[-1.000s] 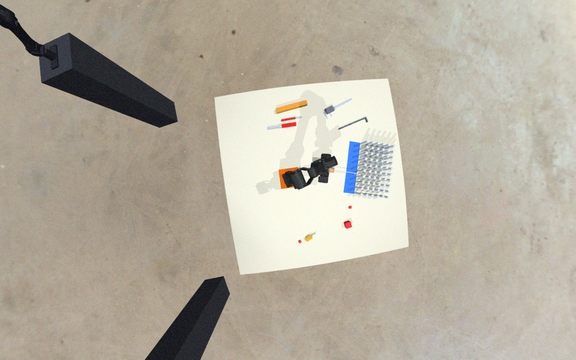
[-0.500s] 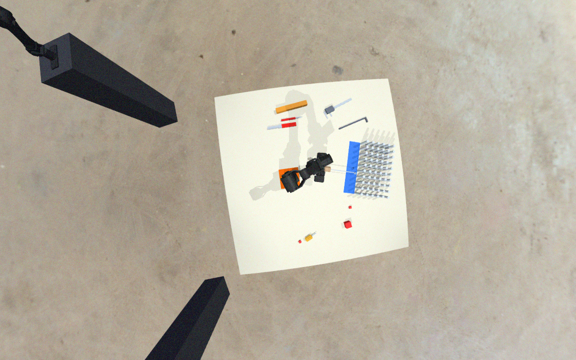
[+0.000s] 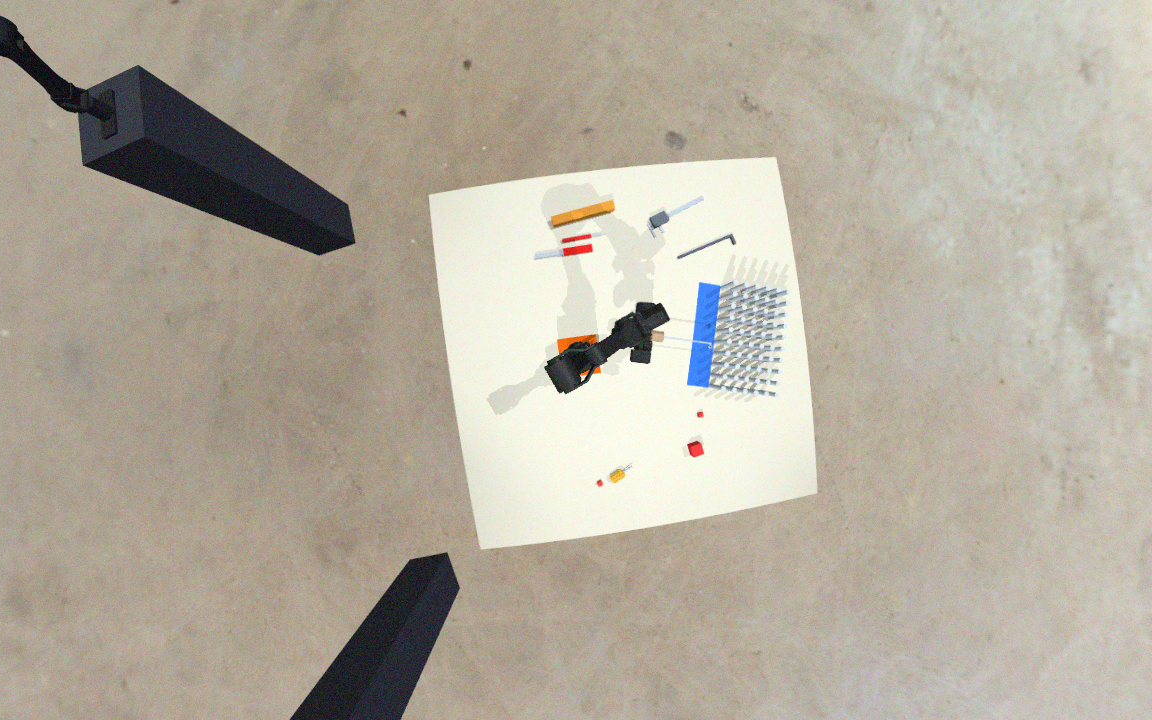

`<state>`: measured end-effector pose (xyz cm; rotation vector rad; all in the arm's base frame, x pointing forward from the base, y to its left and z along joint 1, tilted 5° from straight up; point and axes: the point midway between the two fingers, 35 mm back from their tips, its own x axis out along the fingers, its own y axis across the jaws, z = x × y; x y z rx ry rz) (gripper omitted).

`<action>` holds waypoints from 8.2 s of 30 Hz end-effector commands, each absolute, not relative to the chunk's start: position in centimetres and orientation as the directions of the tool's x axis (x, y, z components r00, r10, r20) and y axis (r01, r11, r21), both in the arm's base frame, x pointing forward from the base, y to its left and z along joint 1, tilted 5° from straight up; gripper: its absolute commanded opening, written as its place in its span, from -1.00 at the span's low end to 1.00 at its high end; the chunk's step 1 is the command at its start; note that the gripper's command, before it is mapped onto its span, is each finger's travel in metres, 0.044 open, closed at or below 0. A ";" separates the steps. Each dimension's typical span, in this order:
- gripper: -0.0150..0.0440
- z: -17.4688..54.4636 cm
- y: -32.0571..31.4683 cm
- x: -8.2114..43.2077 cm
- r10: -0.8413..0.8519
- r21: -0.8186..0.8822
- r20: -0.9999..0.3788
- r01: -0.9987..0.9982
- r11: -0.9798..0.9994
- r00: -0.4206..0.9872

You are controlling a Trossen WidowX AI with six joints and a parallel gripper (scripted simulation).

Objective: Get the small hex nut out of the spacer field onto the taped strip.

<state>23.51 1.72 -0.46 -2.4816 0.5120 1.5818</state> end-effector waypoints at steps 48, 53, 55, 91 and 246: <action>-0.49 8.9 -2.9 26.6 -0.233 -0.343 -0.899 -0.927 -0.149 0.370; -0.49 9.4 -4.0 27.0 -0.240 -0.386 -0.896 -0.922 0.010 0.373; -0.49 9.5 -4.4 27.1 -0.243 -0.401 -0.895 -0.913 0.073 0.374; -0.49 10.5 -11.1 28.1 -0.284 -0.343 -0.895 -0.124 0.931 0.344; -0.49 10.0 -37.0 16.7 -0.449 0.087 -0.866 -0.821 -0.565 0.218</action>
